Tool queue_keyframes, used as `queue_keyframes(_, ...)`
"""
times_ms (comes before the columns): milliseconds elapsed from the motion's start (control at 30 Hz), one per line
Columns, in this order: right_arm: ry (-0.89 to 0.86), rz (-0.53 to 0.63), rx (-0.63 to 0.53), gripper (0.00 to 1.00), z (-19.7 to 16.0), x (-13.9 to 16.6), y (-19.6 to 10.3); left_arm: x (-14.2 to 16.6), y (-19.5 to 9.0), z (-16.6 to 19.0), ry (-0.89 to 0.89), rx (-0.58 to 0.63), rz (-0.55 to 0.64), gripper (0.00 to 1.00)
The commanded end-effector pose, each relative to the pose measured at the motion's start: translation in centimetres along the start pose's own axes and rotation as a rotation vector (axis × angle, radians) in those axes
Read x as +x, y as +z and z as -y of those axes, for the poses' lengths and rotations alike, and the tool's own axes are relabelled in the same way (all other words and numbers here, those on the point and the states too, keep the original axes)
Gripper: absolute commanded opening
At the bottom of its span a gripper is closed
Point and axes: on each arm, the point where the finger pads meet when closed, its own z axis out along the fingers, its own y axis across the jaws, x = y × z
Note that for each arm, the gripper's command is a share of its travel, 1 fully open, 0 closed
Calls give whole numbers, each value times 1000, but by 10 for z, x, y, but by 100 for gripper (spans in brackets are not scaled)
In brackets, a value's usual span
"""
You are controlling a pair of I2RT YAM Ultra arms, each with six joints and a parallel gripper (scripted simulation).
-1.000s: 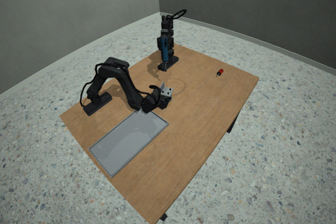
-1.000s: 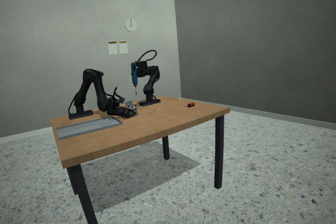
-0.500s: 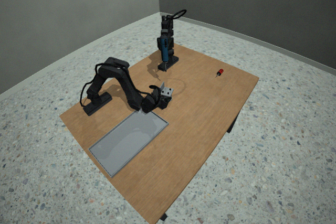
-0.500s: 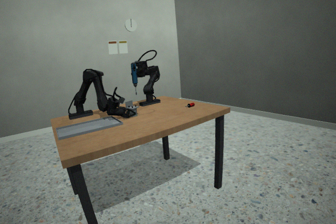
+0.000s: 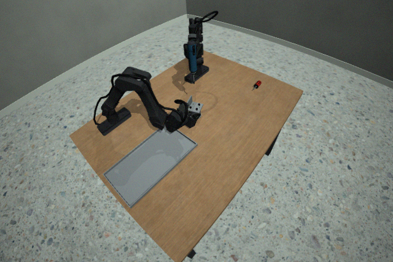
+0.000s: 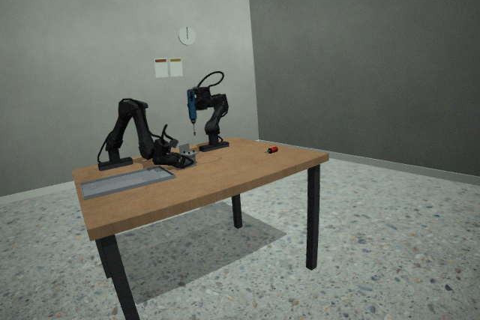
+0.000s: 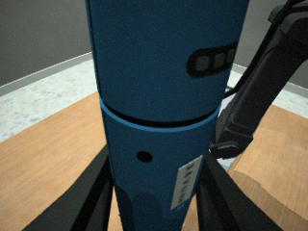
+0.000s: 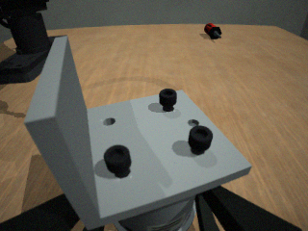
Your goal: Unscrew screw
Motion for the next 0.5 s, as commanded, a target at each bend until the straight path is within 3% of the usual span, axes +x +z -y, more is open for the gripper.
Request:
queue_keyframes(0, -21, 21, 5, 59, 4, -14, -5, -48, 2, 1, 4, 4, 130, 42)
queue_keyframes(167, -21, 21, 5, 59, 4, -14, -5, -48, 2, 1, 4, 4, 130, 42)
queue_keyframes(467, -21, 21, 5, 59, 4, -14, -5, -3, 8, -36, -82, -127, -74, 42)
